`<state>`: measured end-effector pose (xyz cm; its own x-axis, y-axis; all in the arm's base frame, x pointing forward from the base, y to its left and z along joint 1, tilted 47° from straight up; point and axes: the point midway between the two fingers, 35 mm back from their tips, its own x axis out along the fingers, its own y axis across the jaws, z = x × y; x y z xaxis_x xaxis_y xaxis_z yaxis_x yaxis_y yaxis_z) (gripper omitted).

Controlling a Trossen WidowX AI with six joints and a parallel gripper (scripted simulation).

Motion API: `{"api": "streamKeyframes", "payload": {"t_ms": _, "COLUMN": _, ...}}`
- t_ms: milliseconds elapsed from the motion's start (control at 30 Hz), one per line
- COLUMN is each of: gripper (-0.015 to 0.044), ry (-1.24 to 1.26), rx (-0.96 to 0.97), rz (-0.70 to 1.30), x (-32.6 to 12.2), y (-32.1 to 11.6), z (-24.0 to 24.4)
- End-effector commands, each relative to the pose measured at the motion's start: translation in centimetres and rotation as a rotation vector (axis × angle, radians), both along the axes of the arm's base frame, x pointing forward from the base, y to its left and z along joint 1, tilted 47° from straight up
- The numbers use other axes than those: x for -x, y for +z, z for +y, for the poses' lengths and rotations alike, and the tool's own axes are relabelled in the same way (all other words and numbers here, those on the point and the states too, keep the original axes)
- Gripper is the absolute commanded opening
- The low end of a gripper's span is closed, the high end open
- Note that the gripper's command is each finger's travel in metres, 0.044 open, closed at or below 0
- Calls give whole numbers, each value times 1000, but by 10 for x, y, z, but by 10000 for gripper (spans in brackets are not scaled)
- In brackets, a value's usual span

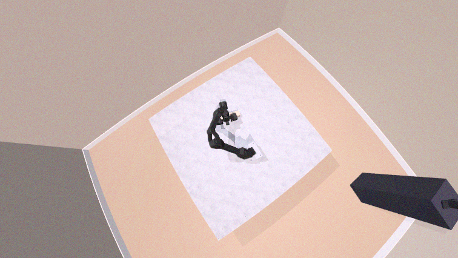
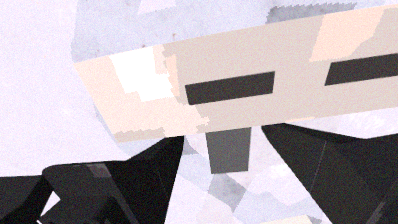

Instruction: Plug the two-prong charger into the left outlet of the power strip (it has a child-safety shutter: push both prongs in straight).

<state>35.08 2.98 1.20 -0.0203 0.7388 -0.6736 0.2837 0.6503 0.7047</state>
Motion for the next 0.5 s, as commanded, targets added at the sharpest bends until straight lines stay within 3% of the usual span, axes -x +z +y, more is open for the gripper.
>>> {"api": "streamKeyframes", "payload": {"t_ms": 0, "gripper": 440, "ry": 0, "rx": 1, "rz": -3, "x": 0, "y": 0, "z": 0}}
{"api": "streamKeyframes", "payload": {"t_ms": 467, "gripper": 440, "ry": -1, "rx": 1, "rz": -10, "x": 3, "y": 1, "z": 1}}
